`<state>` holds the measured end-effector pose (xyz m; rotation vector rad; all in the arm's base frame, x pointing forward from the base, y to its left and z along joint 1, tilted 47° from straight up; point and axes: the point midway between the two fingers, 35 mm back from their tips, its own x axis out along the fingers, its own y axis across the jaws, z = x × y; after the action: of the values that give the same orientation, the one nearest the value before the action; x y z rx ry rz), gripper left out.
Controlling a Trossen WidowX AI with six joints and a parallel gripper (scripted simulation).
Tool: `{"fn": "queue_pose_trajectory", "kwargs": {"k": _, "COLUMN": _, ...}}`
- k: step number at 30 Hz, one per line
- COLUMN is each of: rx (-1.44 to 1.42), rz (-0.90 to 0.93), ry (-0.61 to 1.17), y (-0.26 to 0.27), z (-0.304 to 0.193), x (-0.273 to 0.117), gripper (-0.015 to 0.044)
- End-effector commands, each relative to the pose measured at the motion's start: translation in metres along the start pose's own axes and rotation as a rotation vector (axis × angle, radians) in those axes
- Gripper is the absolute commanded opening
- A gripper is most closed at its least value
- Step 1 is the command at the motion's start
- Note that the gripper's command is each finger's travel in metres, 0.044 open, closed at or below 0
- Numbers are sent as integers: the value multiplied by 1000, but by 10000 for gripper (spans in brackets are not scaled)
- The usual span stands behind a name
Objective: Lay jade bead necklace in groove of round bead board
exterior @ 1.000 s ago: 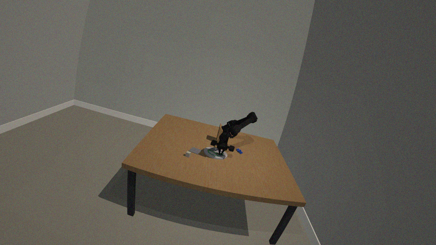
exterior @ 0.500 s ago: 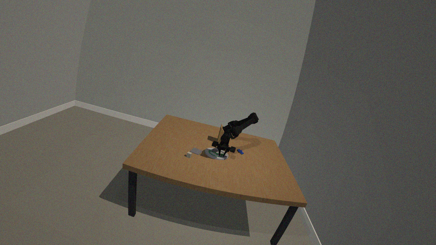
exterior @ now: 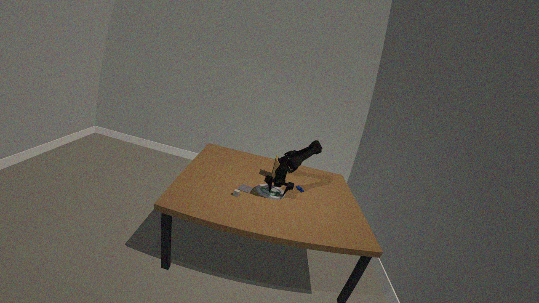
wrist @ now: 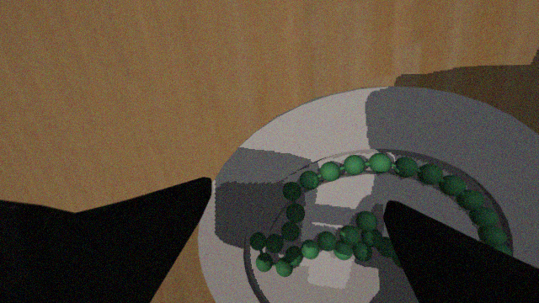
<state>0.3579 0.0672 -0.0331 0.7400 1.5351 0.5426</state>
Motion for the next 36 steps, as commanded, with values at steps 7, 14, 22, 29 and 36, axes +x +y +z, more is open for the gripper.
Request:
{"fn": "queue_pose_trajectory", "kwargs": {"k": 7, "rx": -6, "rz": 2, "ry": -3, "y": 1, "z": 0, "x": -2, "gripper": 440}}
{"fn": "queue_pose_trajectory", "kwargs": {"k": 14, "rx": -6, "rz": 2, "ry": -3, "y": 1, "z": 0, "x": -2, "gripper": 440}}
{"fn": "queue_pose_trajectory", "kwargs": {"k": 22, "rx": -6, "rz": 2, "ry": -3, "y": 1, "z": 0, "x": -2, "gripper": 440}}
{"fn": "queue_pose_trajectory", "kwargs": {"k": 29, "rx": -53, "rz": 0, "ry": -3, "y": -1, "z": -7, "x": -25, "gripper": 309}}
{"fn": "queue_pose_trajectory", "kwargs": {"k": 36, "rx": -72, "rz": 0, "ry": -3, "y": -2, "z": -11, "x": -30, "gripper": 125}}
